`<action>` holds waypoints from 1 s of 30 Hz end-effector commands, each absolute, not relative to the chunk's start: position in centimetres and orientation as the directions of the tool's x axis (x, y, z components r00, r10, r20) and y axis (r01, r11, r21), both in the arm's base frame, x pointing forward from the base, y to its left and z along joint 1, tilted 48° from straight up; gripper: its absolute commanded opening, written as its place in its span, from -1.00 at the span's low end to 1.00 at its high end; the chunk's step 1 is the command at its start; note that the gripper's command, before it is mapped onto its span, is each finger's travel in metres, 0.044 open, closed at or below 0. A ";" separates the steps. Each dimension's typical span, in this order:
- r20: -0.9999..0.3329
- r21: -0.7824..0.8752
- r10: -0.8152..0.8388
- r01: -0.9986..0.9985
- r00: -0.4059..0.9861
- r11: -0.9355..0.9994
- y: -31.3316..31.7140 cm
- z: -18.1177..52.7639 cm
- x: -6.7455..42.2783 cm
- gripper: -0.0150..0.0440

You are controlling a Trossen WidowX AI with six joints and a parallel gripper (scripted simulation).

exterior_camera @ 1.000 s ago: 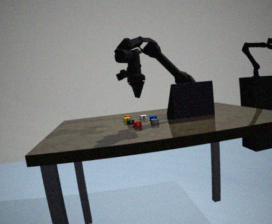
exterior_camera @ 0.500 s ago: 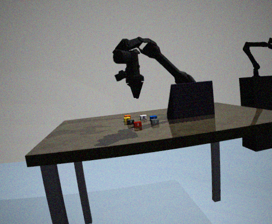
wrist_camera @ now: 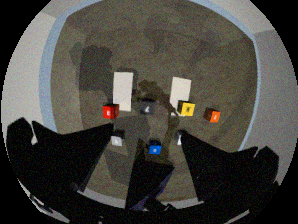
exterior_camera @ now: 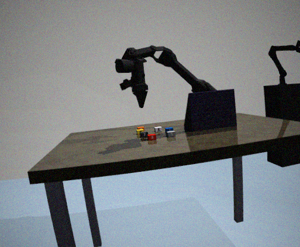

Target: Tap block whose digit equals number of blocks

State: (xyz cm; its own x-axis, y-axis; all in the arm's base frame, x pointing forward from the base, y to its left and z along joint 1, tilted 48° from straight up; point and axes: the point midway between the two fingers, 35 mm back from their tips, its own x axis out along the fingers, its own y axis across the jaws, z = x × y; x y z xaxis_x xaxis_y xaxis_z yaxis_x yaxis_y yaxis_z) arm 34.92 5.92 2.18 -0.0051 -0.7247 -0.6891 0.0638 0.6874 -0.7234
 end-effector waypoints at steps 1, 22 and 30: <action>-0.681 -0.732 -0.732 0.029 -0.010 0.681 5.9 2.1 34.4 0.86; -0.682 -0.731 -0.731 0.029 -0.009 0.681 5.1 1.3 34.5 0.69; -0.679 -0.734 -0.734 0.030 -0.009 0.678 -0.1 -3.4 34.3 -0.03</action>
State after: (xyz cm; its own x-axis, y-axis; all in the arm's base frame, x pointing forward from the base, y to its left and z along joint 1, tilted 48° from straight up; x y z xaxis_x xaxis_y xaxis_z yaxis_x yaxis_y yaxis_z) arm 34.52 0.72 -2.48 -0.0143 -0.7308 -0.6824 0.0405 0.6815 -0.7307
